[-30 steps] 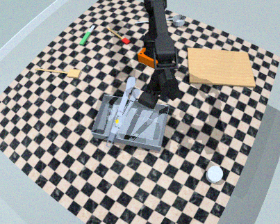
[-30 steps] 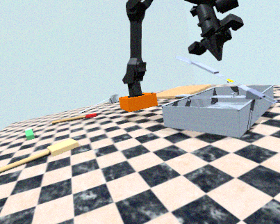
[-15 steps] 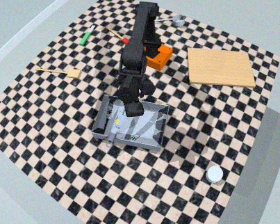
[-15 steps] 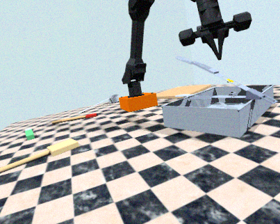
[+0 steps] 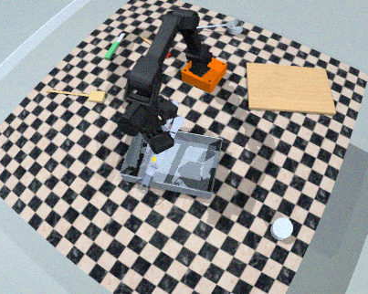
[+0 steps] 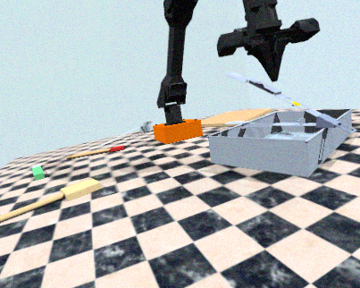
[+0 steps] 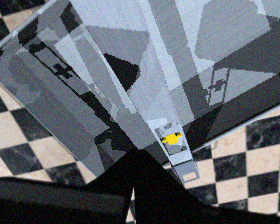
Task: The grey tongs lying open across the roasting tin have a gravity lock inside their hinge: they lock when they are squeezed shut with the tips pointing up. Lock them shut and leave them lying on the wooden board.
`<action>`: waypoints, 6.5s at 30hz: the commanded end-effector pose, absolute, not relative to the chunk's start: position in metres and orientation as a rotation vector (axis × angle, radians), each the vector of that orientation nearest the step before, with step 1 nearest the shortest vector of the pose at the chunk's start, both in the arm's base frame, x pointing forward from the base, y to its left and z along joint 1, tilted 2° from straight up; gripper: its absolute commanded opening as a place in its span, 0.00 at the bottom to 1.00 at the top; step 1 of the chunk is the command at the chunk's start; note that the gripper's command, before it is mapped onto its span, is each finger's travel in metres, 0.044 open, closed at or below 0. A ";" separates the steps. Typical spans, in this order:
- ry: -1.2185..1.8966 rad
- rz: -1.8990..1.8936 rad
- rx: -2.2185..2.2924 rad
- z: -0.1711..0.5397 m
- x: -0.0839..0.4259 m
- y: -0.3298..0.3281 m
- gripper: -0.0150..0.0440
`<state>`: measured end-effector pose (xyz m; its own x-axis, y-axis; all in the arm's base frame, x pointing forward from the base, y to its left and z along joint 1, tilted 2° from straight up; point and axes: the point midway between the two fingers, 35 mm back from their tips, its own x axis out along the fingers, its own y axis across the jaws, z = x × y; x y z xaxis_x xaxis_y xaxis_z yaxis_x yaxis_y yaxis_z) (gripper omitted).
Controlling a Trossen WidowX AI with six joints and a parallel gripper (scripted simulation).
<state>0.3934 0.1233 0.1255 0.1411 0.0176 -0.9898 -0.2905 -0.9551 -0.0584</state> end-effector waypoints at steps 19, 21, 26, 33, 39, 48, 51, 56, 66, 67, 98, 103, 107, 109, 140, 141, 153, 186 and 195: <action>-0.334 2.286 -2.253 0.113 0.398 0.097 0.00; -0.334 2.286 -2.253 0.111 0.398 0.097 0.00; -0.334 2.286 -2.253 0.104 0.399 0.097 0.00; -0.334 2.286 -2.253 0.093 0.400 0.097 0.00; -0.334 2.286 -2.253 0.083 0.400 0.097 0.00; -0.334 2.286 -2.253 0.068 0.399 0.097 0.00; -0.334 2.286 -2.253 0.063 0.399 0.097 0.00; -0.334 2.286 -2.253 0.055 0.399 0.097 0.00; -0.335 2.288 -2.255 0.053 0.398 0.100 0.00; -0.335 2.289 -2.256 0.053 0.398 0.101 0.00; -0.352 2.323 -2.309 0.054 0.384 0.152 0.00; -0.355 2.327 -2.318 0.054 0.381 0.161 0.00; -0.357 2.330 -2.326 0.054 0.379 0.167 0.00; -0.359 2.331 -2.330 0.054 0.378 0.170 0.00; -0.376 2.338 -2.339 0.055 0.373 0.180 0.00; -0.376 2.338 -2.339 0.055 0.373 0.180 0.00; -0.364 2.336 -2.343 0.147 0.375 0.179 0.49; 1.160 1.247 -1.224 0.126 0.380 0.179 1.00; 1.404 0.806 -0.774 0.118 0.381 0.178 1.00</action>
